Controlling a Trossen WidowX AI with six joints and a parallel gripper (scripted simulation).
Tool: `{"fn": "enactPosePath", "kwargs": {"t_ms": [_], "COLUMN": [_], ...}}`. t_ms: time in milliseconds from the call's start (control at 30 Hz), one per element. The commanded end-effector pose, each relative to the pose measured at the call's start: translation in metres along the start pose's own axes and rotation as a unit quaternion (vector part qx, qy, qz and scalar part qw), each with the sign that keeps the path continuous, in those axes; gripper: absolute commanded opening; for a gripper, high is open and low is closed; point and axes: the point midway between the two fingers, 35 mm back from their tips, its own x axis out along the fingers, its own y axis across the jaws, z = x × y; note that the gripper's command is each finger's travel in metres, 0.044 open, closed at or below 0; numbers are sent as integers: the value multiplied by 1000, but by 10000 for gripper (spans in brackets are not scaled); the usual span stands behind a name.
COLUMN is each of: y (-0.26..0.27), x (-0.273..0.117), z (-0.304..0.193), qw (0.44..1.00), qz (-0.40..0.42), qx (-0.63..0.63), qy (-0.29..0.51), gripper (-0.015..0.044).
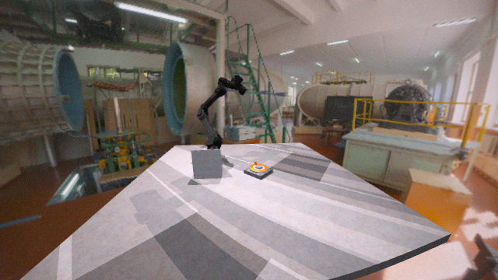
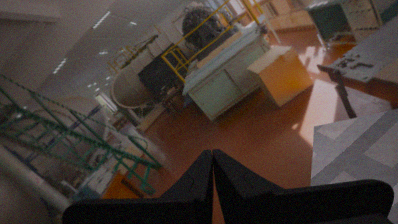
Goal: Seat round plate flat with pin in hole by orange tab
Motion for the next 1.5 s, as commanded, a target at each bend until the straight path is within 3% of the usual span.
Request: {"fn": "enactPosePath", "kwargs": {"t_ms": [0, 233, 533, 900, 1100, 1233, 1467], "y": [-54, -182, -327, -497, -539, -550, -551], "x": [13, 15, -9, -92, -145, -190, -190], "z": [29, 68, 68, -13, -72, -125, -127], "qw": [999, 983, 943, 843, 786, 741, 738], "qz": [-51, -180, -323, -458, -456, -410, -407], "qx": [-7, -37, -58, -50, -25, 10, 12], "qy": [-12, -14, 55, 276, 416, 532, 538], "gripper": [0, 0, 0, 0, 0, 0, 0]}}
